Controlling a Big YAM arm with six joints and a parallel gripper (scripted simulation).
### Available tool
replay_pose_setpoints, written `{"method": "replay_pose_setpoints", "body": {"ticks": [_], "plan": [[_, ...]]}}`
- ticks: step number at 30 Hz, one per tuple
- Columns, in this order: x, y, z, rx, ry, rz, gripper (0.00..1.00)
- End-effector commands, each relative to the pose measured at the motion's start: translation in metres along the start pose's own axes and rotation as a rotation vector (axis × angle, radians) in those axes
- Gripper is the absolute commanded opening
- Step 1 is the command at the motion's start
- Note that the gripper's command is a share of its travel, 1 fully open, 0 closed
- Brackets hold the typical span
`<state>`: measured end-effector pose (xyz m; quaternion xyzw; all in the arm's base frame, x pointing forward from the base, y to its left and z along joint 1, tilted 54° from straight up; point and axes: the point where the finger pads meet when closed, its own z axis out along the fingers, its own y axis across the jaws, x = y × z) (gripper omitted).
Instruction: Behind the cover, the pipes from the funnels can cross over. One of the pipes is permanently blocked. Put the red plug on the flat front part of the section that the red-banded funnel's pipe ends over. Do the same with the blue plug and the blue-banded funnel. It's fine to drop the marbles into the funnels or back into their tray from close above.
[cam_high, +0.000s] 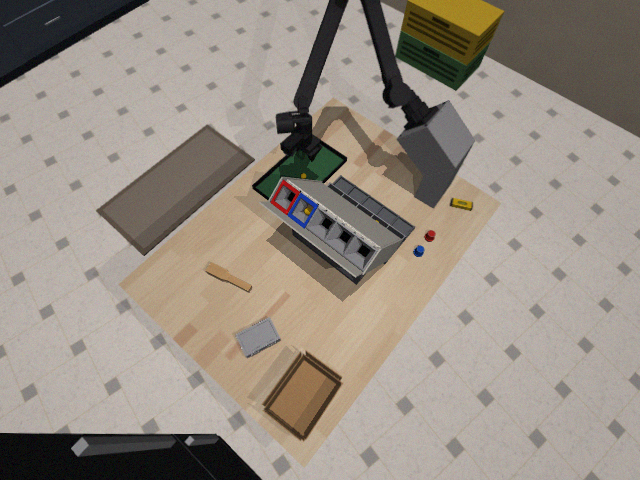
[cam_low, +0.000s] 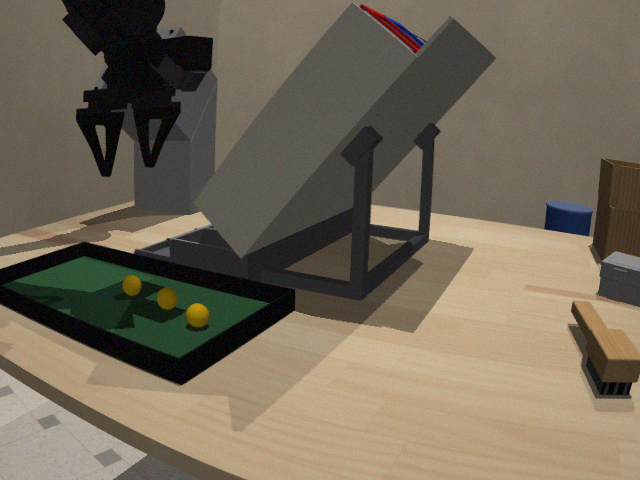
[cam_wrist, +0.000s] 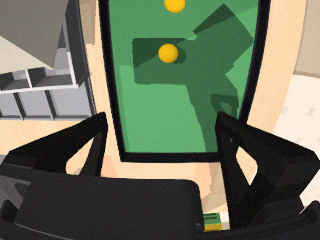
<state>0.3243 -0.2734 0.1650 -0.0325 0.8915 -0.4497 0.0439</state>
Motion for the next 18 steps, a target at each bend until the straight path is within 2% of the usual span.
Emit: {"method": "replay_pose_setpoints", "body": {"ticks": [1, 18], "plan": [[-0.0075, -0.0105, 0.0000, 0.007, -0.011, 0.007, 0.80], [-0.0074, -0.0110, -0.0002, 0.004, -0.008, 0.009, 0.80]]}}
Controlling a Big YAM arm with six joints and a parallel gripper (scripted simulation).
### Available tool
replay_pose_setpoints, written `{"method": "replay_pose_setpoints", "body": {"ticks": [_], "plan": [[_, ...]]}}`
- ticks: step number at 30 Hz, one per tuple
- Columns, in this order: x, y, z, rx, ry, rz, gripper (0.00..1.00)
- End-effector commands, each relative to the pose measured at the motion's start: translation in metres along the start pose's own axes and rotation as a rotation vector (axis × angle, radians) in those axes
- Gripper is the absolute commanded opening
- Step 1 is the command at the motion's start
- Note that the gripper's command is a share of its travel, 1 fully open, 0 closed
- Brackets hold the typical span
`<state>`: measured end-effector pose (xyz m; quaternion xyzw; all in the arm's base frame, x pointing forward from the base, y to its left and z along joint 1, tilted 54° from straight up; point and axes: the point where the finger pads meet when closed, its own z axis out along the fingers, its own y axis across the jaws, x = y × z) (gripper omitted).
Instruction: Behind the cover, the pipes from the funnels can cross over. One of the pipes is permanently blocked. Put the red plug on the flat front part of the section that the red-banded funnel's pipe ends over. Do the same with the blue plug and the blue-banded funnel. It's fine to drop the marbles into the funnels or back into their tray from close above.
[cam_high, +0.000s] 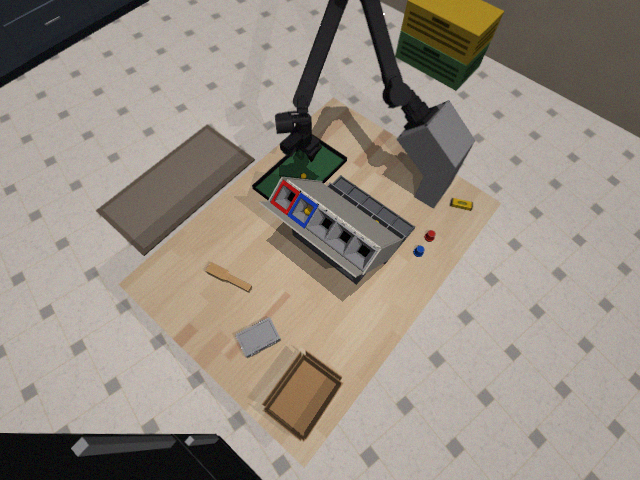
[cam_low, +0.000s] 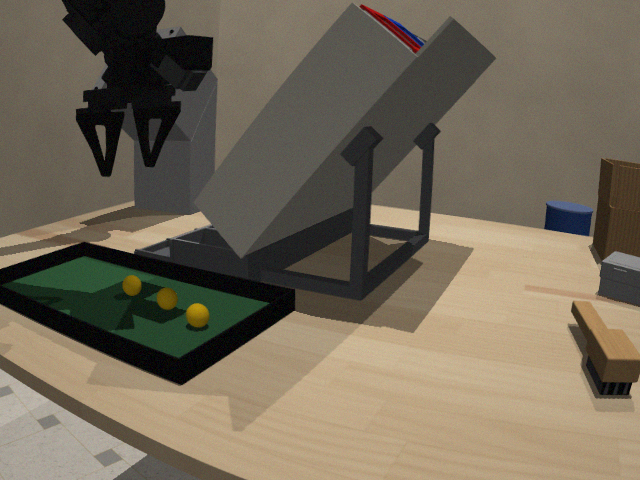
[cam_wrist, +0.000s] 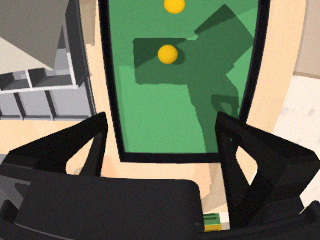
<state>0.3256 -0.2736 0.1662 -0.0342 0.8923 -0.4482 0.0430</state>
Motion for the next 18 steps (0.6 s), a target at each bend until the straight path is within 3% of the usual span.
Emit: {"method": "replay_pose_setpoints", "body": {"ticks": [1, 18], "plan": [[-0.0060, -0.0098, 0.0003, 0.009, -0.009, 0.012, 0.80], [-0.0061, -0.0099, 0.0007, 0.015, -0.014, 0.009, 0.80]]}}
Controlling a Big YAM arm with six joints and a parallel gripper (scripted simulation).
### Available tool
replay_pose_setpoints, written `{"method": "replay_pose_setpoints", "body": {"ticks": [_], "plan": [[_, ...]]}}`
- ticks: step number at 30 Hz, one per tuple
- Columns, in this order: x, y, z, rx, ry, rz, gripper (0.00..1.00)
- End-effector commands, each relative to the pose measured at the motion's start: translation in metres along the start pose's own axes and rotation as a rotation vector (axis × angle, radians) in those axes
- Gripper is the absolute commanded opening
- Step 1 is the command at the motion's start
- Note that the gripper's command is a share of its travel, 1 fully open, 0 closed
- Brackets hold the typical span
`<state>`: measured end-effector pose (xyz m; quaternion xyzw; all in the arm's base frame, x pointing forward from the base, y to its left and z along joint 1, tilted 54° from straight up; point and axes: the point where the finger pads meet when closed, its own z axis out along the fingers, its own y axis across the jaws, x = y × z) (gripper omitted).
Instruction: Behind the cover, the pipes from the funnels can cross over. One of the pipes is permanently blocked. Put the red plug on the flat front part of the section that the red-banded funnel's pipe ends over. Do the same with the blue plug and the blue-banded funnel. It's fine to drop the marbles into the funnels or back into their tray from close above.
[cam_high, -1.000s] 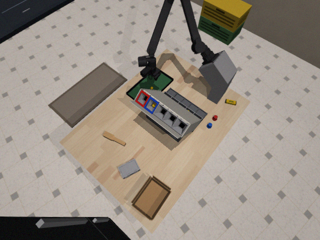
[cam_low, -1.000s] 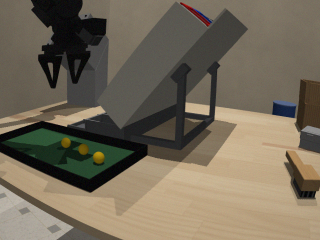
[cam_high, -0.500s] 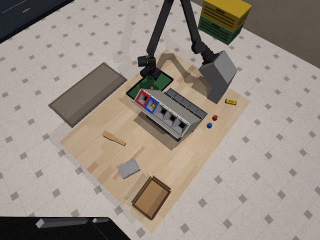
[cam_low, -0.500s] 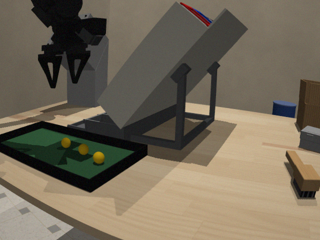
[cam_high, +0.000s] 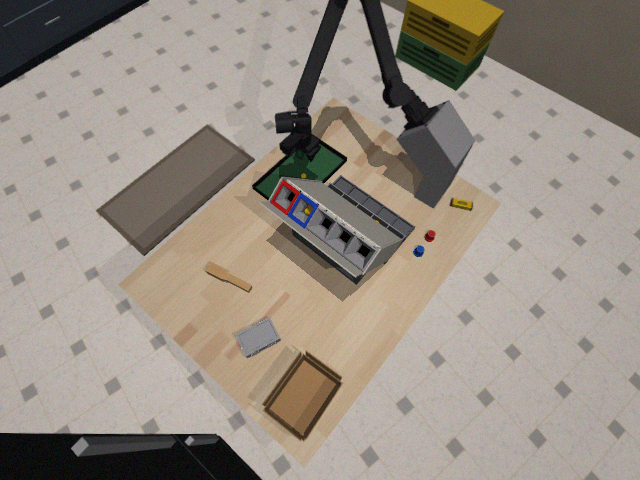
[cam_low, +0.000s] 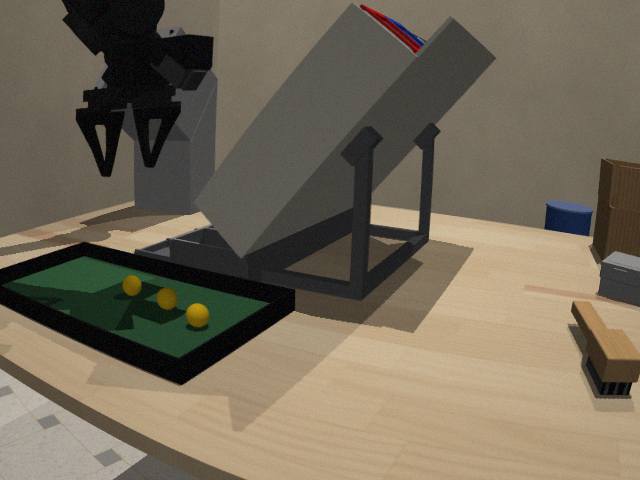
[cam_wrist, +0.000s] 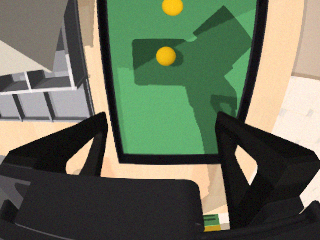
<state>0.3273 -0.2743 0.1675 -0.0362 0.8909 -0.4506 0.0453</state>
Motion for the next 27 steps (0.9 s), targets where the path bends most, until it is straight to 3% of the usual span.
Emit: {"method": "replay_pose_setpoints", "body": {"ticks": [1, 11, 26, 27], "plan": [[-0.004, -0.008, 0.001, 0.010, -0.008, 0.011, 0.80], [-0.005, -0.009, 0.001, 0.010, -0.008, 0.012, 0.80], [-0.005, -0.009, 0.116, 0.010, -0.008, 0.010, 0.80], [-0.005, -0.009, 0.116, 0.010, -0.008, 0.010, 0.80]]}}
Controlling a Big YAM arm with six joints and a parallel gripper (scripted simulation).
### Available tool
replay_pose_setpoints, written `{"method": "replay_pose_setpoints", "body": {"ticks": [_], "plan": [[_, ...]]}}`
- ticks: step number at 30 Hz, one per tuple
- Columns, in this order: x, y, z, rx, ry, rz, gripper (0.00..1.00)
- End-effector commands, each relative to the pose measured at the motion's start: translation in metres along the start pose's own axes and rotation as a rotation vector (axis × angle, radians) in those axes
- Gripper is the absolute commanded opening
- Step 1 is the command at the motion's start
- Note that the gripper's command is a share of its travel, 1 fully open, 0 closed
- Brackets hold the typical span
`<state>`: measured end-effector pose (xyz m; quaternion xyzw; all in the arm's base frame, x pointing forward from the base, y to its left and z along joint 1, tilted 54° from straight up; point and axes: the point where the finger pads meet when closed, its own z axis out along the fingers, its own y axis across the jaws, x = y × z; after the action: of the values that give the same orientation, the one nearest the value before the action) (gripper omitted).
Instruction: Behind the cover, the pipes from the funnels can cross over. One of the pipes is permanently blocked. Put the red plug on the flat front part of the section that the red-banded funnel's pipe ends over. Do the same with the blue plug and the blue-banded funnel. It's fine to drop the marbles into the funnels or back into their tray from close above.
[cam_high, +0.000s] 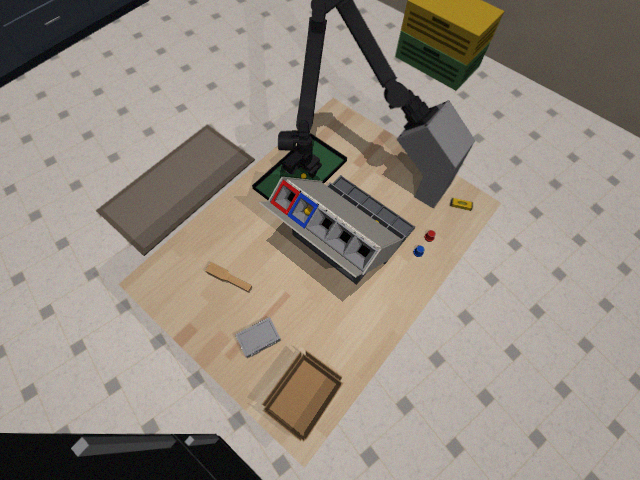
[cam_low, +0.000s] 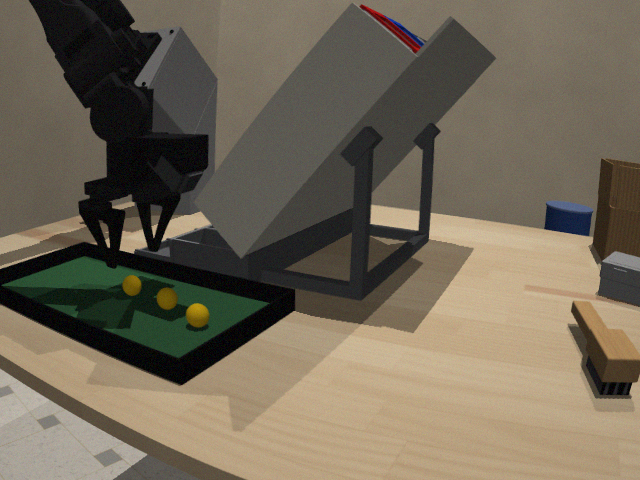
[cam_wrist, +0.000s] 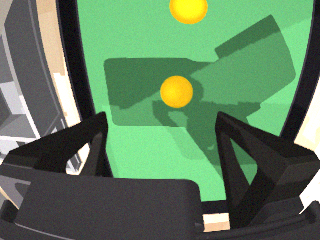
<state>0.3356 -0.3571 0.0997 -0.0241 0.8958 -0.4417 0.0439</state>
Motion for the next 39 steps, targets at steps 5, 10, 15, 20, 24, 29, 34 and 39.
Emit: {"method": "replay_pose_setpoints", "body": {"ticks": [5, 10, 15, 20, 24, 29, 34, 39], "plan": [[-0.0091, -0.0148, 0.0079, 0.023, -0.019, -0.006, 0.80], [-0.0088, -0.0147, 0.0076, 0.016, -0.017, 0.000, 0.80], [-0.0084, -0.0146, 0.0072, 0.009, -0.014, 0.006, 0.80], [-0.0084, -0.0145, 0.0073, 0.007, -0.013, 0.005, 0.80], [-0.0086, -0.0146, 0.0077, 0.007, -0.011, 0.000, 0.80], [-0.0088, -0.0146, 0.0081, 0.005, -0.009, -0.005, 0.80], [-0.0090, -0.0146, 0.0084, 0.004, -0.007, -0.009, 0.80], [-0.0089, -0.0145, 0.0083, 0.003, -0.007, -0.010, 0.80]]}}
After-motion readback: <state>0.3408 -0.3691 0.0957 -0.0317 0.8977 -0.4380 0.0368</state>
